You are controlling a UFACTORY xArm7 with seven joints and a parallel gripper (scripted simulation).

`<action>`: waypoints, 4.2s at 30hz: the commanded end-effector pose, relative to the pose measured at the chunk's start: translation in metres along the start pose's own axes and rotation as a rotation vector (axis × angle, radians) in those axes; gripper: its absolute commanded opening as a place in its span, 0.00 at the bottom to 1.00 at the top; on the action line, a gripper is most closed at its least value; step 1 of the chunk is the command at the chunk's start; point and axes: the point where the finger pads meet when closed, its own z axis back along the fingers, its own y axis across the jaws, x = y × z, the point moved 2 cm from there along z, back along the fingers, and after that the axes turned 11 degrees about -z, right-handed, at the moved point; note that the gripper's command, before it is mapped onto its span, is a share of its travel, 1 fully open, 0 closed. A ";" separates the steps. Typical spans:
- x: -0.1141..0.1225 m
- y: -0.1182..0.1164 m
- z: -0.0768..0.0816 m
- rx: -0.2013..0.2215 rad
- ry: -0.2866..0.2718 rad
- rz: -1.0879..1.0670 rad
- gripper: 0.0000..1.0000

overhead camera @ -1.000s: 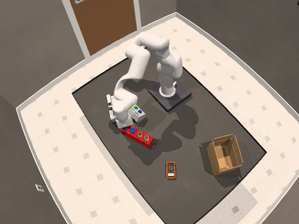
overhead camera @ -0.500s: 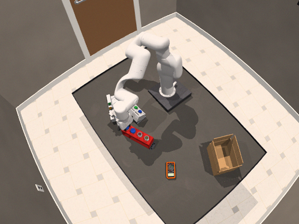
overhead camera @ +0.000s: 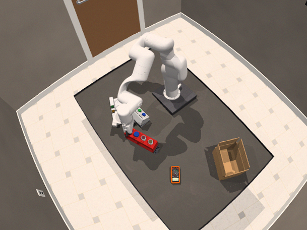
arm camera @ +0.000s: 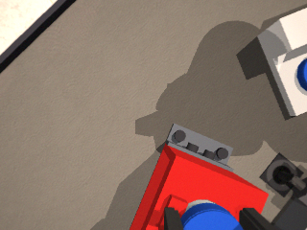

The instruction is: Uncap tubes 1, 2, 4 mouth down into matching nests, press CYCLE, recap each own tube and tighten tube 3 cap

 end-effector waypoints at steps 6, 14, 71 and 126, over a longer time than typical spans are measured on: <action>-0.002 -0.002 0.002 -0.013 -0.033 0.397 0.00; -0.002 -0.002 0.002 -0.013 -0.033 0.397 0.46; -0.002 -0.002 0.002 0.015 -0.034 -1.173 0.00; -0.002 -0.001 0.003 -0.013 -0.033 0.397 0.00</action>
